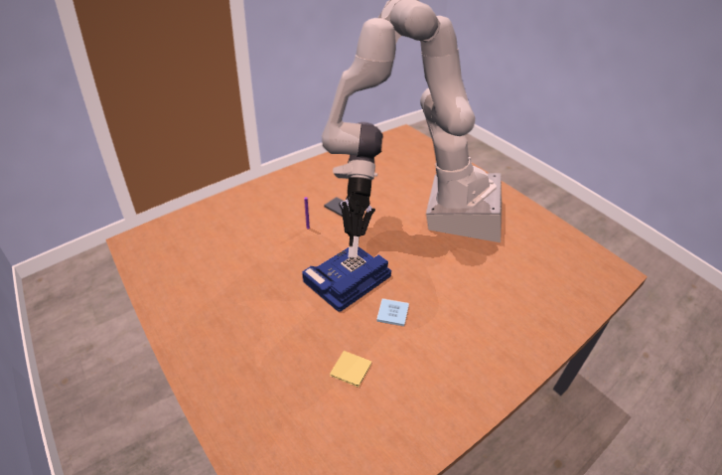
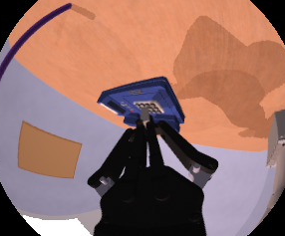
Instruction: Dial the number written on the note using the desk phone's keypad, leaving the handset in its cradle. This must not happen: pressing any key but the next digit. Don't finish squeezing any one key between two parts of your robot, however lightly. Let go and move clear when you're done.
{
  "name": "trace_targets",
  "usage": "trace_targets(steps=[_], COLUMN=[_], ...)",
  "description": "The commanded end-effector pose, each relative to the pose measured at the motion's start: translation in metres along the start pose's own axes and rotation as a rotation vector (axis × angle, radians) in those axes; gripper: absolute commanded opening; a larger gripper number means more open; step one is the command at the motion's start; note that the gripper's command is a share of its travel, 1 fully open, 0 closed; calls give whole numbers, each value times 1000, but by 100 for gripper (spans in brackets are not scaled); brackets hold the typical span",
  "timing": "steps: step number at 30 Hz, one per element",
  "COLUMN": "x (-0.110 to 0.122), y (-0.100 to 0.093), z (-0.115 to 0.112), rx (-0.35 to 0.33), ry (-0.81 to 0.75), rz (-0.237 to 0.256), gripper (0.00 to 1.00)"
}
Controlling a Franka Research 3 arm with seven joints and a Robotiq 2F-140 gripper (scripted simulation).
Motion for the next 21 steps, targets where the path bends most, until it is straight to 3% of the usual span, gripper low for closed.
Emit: trace_targets(steps=[1,21], x=[0,1], y=[0,2], z=[1,2], rx=[1,1], ry=[-2,-2], rz=[4,4], gripper=[0,0])
Point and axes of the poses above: the point where the finger pads meet when closed, its own y axis out along the fingers, its own x axis across the jaws, z = x × y, the point moved 1 cm from there along -y, back along the fingers, and after that the axes turned 13 degrees about -y, right-handed, at the moved point
